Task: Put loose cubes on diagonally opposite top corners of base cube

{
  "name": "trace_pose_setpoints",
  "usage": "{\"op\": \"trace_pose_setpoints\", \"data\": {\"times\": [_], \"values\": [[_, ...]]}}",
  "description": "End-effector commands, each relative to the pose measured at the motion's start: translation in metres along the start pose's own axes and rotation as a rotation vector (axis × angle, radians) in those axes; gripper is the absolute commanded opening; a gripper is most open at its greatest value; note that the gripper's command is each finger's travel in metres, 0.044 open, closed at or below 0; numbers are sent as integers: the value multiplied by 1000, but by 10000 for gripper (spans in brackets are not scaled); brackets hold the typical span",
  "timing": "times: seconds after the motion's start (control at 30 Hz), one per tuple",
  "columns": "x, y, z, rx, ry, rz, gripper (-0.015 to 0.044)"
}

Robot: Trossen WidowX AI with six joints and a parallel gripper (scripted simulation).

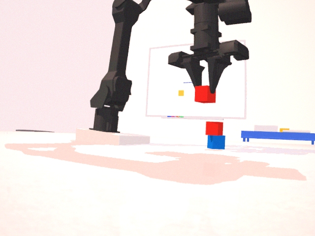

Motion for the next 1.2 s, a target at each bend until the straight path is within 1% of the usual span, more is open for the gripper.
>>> {"op": "trace_pose_setpoints", "data": {"times": [0.0, 0.6, 1.17], "values": [[1, 0, -10, 16, -1, 2, 105], [-3, 11, -65, 111, -7, 1, 105], [-6, 31, -115, 202, -13, 0, 105]]}}
Point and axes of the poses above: the point midway between the two fingers, 35 mm back from their tips, its own x axis back along the fingers, its own y axis across the jaws, z = x × y, the point moved 5 cm from there along x, back along the fingers, and after that the axes turned 1 degree about x, right-handed, at the moved point
